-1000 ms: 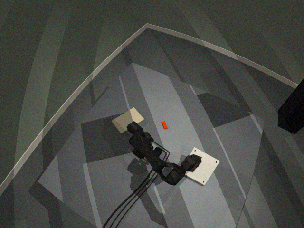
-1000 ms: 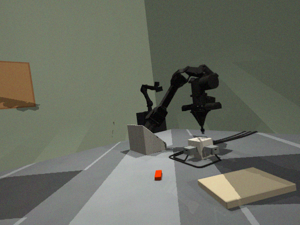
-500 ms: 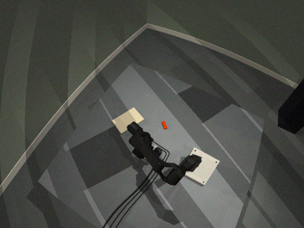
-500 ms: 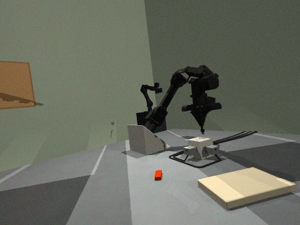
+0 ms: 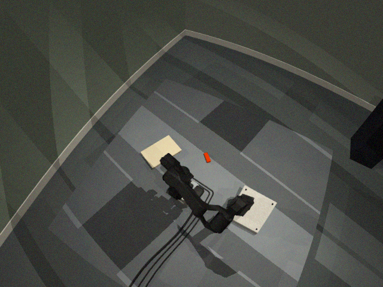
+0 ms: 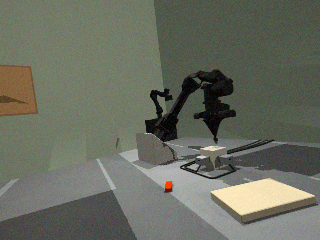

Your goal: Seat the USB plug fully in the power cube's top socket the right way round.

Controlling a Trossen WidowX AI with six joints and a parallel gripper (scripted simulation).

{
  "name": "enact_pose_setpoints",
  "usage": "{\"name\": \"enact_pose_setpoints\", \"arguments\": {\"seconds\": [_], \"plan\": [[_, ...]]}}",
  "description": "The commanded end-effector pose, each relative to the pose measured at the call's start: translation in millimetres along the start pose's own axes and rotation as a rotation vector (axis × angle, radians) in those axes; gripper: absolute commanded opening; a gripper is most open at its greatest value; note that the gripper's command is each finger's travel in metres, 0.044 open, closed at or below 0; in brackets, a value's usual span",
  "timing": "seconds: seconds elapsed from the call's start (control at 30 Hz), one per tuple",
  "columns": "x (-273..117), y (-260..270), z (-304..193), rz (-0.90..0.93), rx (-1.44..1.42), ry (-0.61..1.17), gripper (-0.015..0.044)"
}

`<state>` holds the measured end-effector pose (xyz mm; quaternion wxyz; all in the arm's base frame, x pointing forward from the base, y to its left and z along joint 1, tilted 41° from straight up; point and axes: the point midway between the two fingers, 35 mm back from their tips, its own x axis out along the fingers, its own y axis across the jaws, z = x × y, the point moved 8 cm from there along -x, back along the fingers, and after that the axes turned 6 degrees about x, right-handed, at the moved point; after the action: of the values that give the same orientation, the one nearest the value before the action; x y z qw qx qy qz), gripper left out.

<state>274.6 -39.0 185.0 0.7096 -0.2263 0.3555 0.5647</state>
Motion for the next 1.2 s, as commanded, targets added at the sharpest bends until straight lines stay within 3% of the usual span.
{"name": "enact_pose_setpoints", "arguments": {"seconds": [0.0,1.17], "plan": [[0.7,-0.4,-0.7,-0.001,0.007,0.005,0.0],[4.9,-1.1,-1.9,-0.002,0.021,0.015,0.0]]}}
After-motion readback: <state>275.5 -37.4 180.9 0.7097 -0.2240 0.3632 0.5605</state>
